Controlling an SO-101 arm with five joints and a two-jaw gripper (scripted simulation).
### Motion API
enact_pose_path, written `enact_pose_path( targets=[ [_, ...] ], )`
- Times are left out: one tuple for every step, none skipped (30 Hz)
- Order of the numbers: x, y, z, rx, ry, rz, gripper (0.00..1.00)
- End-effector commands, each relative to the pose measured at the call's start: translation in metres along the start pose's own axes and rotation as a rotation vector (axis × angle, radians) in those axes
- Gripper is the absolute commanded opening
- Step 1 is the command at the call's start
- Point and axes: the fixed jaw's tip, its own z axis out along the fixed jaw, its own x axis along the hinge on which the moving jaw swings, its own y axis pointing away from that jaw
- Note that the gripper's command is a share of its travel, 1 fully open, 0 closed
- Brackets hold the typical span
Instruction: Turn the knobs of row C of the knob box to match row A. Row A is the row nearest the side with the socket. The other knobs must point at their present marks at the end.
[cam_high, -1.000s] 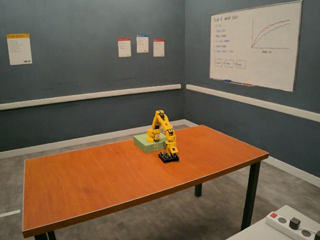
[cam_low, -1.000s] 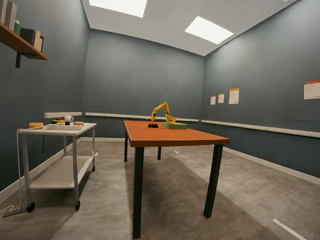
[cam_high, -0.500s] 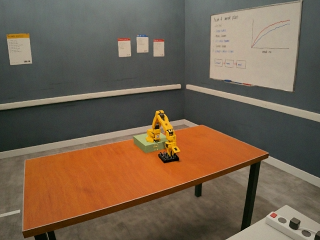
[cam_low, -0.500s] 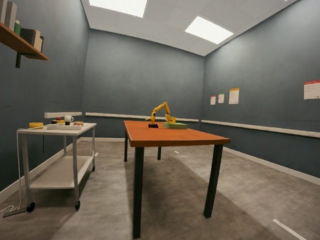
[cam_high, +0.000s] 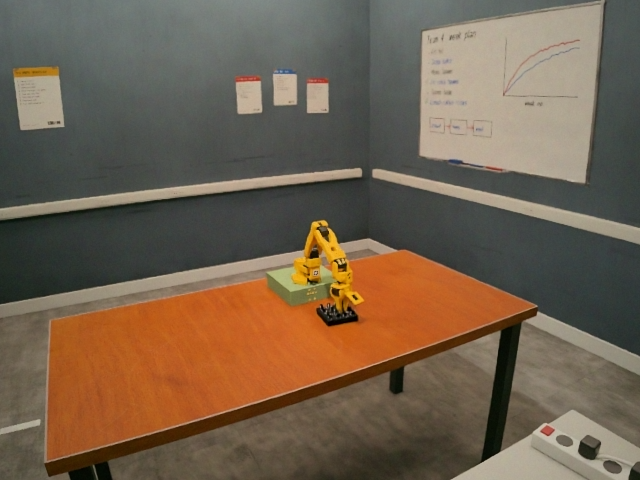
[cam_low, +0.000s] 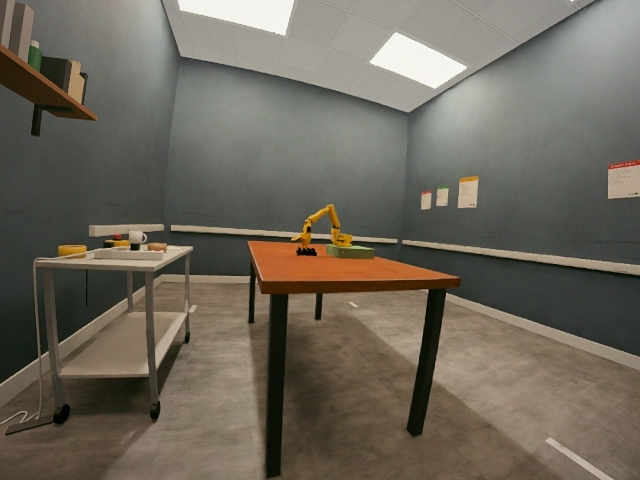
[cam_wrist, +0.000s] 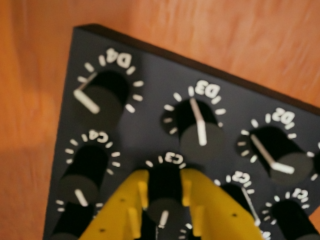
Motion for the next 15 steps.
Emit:
enact_pose_path(
  targets=[
    [0.0133,0.0044,0.0195,-0.022,0.075,-0.068,0.01],
    [0.0134,0.0044,0.0195,-0.023,0.074,-0.085,0.01],
    [0.0135,0.0044,0.0195,-0.024,0.074,-0.103,0.01],
    [0.0136,0.0044,0.0195,-0.024,0.074,-0.12,0.01],
    [0.0137,0.0044,0.0195,-0.025,0.074,-0.137,0.01],
    [0.0138,0.0044,0.0195,-0.026,0.074,-0.155,0.01],
    [0.0139,0.0044,0.0194,-0.026,0.073,-0.172,0.01],
    [0.014,0.0043,0.0194,-0.027,0.073,-0.19,0.01],
    [0.0141,0.0043,0.0194,-0.028,0.073,-0.207,0.01],
    [0.0142,0.0043,0.0194,-0.028,0.073,-0.225,0.01],
    [0.0143,0.0043,0.0194,-0.029,0.072,-0.242,0.01],
    [0.0144,0.0042,0.0194,-0.029,0.072,-0.26,0.01],
    [0.0145,0.0042,0.0194,-0.03,0.072,-0.277,0.01],
    [0.0145,0.0042,0.0194,-0.03,0.072,-0.277,0.01],
    [0.0145,0.0042,0.0194,-0.03,0.072,-0.277,0.01]
  ],
)
